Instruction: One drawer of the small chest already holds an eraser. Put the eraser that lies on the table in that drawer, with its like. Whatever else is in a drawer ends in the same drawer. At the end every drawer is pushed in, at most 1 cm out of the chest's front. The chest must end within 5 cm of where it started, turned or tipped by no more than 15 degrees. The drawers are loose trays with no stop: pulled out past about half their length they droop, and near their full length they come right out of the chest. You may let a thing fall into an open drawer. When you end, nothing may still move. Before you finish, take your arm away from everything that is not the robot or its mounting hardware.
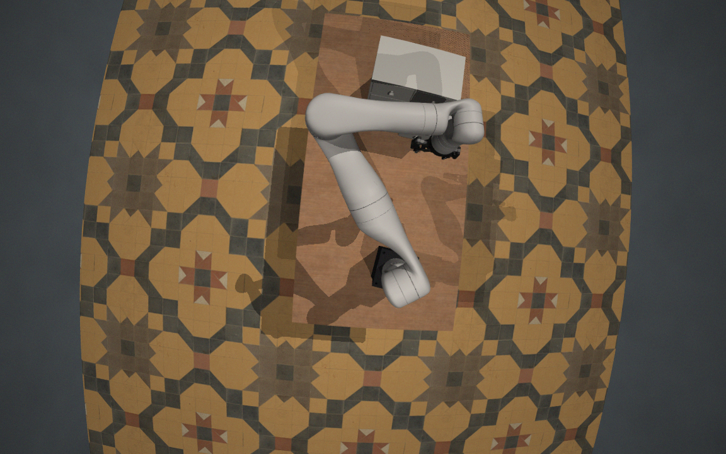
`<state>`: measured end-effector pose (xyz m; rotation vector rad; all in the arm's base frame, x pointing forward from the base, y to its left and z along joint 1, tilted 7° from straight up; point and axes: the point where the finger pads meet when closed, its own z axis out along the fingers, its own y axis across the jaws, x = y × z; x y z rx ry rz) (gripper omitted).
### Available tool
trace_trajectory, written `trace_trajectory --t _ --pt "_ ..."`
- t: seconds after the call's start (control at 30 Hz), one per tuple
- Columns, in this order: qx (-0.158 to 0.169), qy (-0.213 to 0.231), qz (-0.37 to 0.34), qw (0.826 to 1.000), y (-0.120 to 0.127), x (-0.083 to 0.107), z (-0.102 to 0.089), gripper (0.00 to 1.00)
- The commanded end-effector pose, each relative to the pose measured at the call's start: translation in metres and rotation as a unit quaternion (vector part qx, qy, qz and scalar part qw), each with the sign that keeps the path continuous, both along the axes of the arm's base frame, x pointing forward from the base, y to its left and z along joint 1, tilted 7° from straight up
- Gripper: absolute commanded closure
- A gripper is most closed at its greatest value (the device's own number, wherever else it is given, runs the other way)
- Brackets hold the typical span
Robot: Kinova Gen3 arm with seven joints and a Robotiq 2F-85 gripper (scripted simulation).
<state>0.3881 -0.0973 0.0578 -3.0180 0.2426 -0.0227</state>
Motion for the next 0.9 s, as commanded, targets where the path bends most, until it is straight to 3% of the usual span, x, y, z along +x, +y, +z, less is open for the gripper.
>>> trace_trajectory --t 0.0,0.6,0.87 --pt "0.0 0.0 -0.001 1.0 0.0 0.0 0.0 0.0" --pt "0.001 0.007 -0.062 0.998 0.018 0.0 -0.011 0.0" --pt "0.003 0.015 -0.137 0.99 0.04 0.0 -0.025 0.0"
